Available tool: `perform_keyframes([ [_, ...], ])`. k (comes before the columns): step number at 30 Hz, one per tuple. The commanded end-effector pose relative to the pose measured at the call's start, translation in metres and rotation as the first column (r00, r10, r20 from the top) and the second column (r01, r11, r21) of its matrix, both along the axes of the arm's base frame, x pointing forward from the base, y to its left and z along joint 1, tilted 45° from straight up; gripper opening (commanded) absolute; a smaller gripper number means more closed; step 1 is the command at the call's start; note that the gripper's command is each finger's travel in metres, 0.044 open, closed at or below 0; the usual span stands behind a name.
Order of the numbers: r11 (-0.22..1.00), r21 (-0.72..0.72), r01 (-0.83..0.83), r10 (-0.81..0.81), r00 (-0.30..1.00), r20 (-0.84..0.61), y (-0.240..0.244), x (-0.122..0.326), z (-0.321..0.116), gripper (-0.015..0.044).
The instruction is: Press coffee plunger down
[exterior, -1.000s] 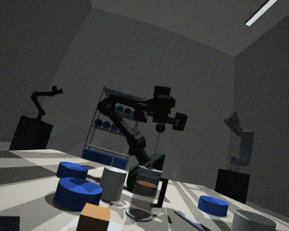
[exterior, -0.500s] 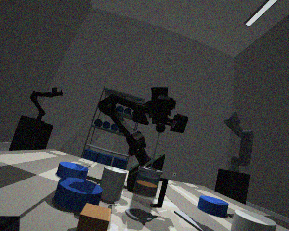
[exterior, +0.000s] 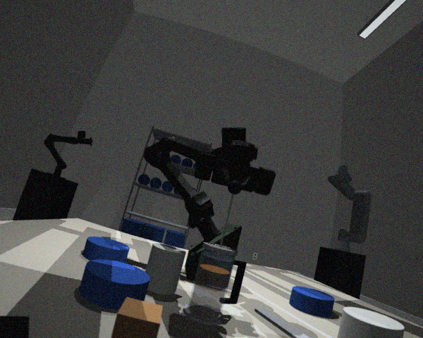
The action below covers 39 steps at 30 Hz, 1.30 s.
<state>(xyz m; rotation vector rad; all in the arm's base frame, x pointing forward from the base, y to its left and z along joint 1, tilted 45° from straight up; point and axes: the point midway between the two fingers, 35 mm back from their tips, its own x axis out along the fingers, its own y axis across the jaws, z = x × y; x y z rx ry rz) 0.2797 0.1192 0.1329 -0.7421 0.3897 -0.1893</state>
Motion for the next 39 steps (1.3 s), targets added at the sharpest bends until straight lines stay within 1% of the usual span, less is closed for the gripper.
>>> perform_keyframes([
  [1,1.0,-0.005,-0.001,0.001,1.0,-0.002,0.0,0.0,0.0,0.0117],
  [39,1.0,0.002,0.002,-0.002,1.0,-0.013,-0.031,0.017,-0.047,0.0117],
])
